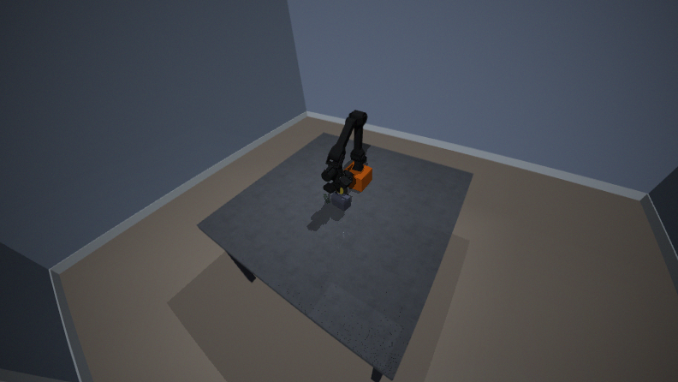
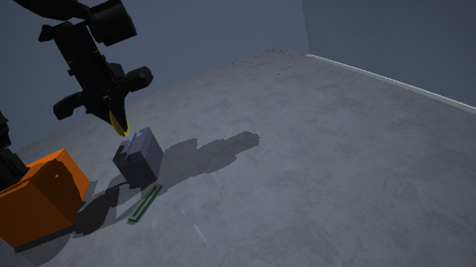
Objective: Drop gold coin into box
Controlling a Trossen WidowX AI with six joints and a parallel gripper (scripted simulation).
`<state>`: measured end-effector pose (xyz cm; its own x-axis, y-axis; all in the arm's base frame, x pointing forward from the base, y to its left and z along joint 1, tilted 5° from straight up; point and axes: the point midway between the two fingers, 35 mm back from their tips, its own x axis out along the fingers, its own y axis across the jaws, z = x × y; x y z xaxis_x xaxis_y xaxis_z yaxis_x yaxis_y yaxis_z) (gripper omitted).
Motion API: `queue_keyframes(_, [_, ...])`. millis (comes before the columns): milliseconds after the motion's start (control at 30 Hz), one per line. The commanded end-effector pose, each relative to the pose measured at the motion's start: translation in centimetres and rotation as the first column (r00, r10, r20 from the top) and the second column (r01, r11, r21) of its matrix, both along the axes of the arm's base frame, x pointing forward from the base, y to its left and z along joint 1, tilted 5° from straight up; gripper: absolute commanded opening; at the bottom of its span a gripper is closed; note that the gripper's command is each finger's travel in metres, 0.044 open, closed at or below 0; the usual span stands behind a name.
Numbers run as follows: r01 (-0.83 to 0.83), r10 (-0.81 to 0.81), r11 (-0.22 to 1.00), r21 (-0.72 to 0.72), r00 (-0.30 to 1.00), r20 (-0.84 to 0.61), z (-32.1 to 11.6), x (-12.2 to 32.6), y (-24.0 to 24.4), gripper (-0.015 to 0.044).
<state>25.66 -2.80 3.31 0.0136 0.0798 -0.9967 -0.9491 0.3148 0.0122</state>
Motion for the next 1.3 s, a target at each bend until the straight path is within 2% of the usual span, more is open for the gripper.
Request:
queue_keyframes(0, [-0.001,0.001,1.000,0.000,1.000,0.000,-0.02,0.05,-0.10,0.0000])
queue_keyframes(1267, [0.008,-0.008,1.000,0.001,1.000,-0.001,-0.67,-0.31,0.45,0.0000])
